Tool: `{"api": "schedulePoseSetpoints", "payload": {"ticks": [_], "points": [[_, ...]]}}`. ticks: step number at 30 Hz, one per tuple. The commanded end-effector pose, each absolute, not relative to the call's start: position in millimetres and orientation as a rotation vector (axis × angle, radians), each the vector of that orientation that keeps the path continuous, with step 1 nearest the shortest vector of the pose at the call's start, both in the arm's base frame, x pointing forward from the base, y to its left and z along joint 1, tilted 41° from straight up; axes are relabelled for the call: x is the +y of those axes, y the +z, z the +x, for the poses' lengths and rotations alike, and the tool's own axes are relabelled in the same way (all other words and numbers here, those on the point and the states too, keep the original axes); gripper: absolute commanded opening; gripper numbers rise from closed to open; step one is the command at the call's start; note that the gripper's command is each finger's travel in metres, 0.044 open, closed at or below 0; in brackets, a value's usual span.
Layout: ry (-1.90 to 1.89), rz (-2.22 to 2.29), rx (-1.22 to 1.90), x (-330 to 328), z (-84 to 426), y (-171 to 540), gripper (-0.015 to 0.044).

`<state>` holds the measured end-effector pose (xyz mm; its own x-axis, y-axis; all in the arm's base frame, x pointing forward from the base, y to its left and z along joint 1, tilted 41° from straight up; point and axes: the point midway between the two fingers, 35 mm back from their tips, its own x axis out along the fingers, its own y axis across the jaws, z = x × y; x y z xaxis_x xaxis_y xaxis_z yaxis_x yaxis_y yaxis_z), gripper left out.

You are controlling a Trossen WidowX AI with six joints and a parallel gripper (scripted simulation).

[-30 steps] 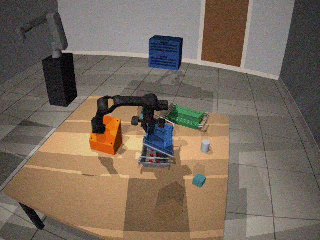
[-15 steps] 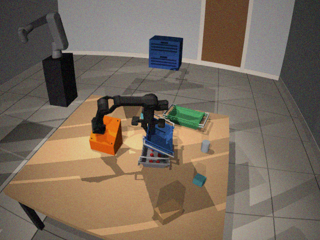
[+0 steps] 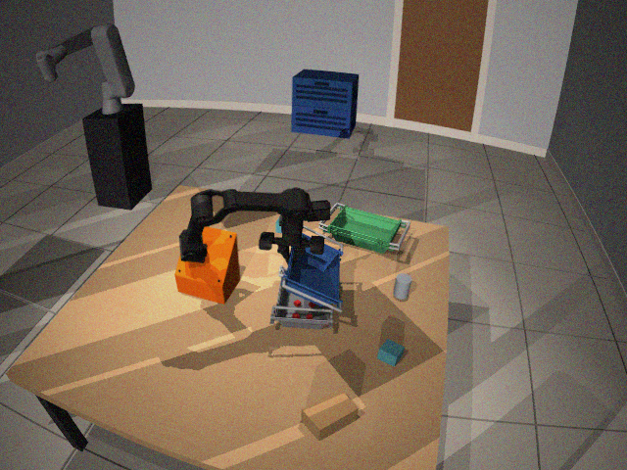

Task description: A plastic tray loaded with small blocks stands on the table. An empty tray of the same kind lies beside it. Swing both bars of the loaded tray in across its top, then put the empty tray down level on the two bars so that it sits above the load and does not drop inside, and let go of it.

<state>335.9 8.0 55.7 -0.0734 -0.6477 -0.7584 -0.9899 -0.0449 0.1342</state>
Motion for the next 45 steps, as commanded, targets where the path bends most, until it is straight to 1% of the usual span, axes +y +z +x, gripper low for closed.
{"api": "schedulePoseSetpoints", "payload": {"ticks": [1,18,45], "points": [[0.942,-1.751,1.745,7.8,337.3,52.6,0.0000],[0.941,-1.752,1.746,-13.7,334.4,29.6,0.0000],[0.940,-1.752,1.747,-23.8,320.2,20.4,0.0000]]}}
